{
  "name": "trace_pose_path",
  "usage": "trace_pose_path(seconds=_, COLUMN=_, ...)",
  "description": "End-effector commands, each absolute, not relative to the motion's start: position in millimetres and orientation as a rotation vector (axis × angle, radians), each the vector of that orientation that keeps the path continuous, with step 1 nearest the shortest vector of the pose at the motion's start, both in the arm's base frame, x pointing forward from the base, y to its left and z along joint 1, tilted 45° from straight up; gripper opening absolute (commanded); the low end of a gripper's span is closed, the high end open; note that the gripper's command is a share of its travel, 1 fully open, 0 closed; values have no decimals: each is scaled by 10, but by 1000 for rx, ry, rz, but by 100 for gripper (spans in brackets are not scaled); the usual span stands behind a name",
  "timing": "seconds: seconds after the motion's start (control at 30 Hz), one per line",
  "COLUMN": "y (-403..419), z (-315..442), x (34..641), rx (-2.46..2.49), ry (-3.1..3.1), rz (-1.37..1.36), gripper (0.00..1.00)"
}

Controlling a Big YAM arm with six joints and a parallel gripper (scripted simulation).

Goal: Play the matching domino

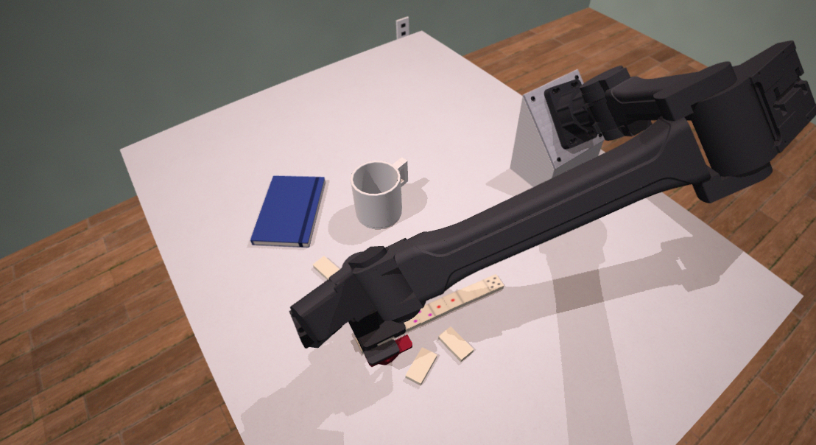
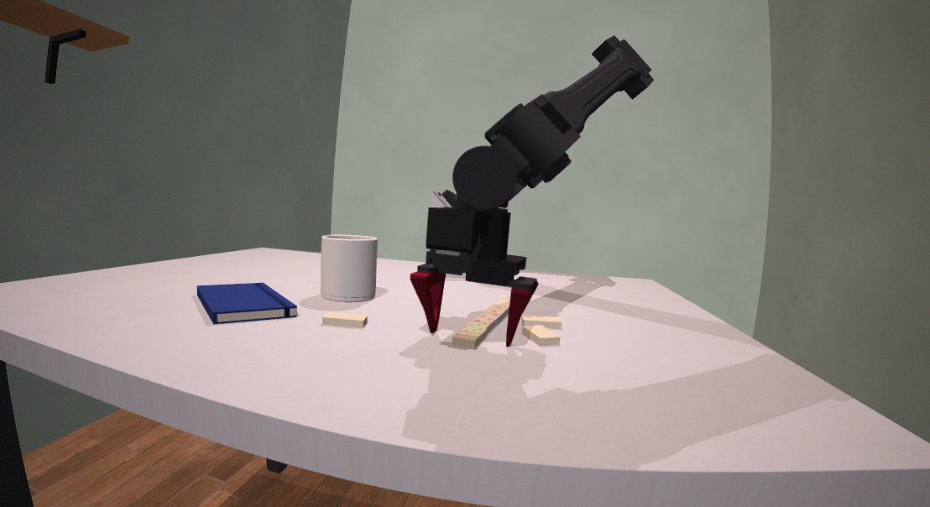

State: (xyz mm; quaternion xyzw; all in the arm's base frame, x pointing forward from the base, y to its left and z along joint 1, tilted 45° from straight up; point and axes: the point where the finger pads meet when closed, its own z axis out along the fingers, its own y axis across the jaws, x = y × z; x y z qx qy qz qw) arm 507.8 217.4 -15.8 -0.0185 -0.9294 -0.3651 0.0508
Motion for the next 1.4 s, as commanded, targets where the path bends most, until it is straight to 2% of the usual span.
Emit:
trace_pose_path(seconds=0.0, y=2181, z=-104, x=5122, rx=-46, ry=-2840, rz=-1118, gripper=94)
trace_pose_path(seconds=1.37, y=2259, z=-52, x=5152, rx=-11, ry=-2849, rz=-1120, gripper=94)
